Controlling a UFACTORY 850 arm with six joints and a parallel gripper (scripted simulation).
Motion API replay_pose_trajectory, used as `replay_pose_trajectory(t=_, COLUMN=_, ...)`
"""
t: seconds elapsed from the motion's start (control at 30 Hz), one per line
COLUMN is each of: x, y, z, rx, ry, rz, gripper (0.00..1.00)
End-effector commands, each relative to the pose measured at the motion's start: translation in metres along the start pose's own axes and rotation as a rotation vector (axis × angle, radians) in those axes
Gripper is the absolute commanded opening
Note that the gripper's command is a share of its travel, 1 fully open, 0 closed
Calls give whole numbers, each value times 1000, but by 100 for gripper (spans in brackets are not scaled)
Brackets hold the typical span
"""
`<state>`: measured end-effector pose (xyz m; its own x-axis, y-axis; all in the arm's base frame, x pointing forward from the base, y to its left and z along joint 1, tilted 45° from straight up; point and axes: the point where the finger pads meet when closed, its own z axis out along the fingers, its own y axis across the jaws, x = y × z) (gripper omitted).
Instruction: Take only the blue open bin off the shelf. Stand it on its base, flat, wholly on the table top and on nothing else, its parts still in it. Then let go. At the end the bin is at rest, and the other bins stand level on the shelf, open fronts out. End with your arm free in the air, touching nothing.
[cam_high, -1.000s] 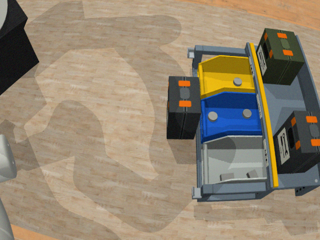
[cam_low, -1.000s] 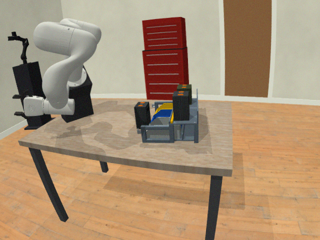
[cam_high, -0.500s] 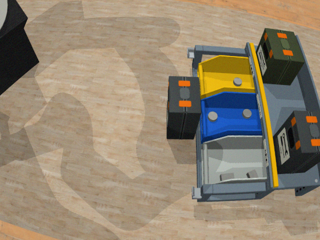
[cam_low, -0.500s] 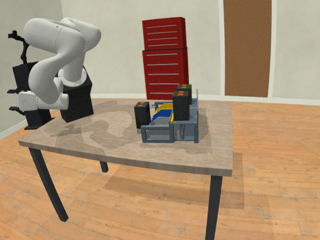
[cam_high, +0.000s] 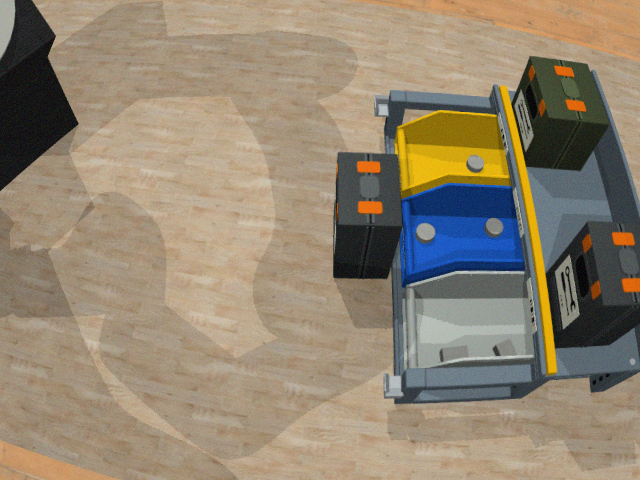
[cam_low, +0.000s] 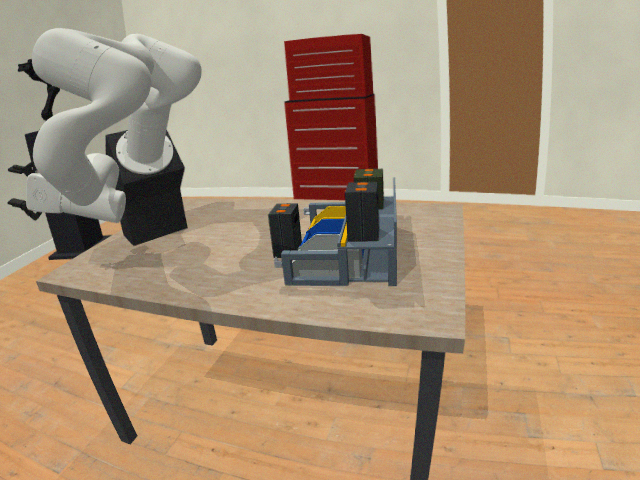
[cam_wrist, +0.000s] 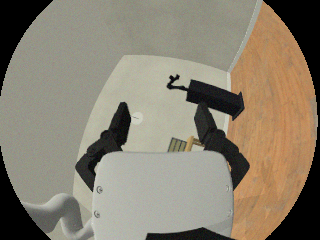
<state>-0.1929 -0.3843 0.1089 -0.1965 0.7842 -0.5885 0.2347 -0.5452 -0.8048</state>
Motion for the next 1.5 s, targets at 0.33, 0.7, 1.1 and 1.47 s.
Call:
replay_pose_trajectory(t=0.33, x=-9, y=-45, z=-18, rx=-127, ry=-182, rz=-126, gripper=100)
replay_pose_trajectory(t=0.7, x=-9, y=-45, z=-18, rx=-127, ry=-182, rz=-126, gripper=100)
replay_pose_trajectory(t=1.1, x=-19, y=-90, z=-39, rx=-257, ry=-366, rz=-250, gripper=100)
replay_pose_trajectory(t=1.47, x=-29, y=-134, z=-60, rx=-384, ry=-551, rz=-373, gripper=100)
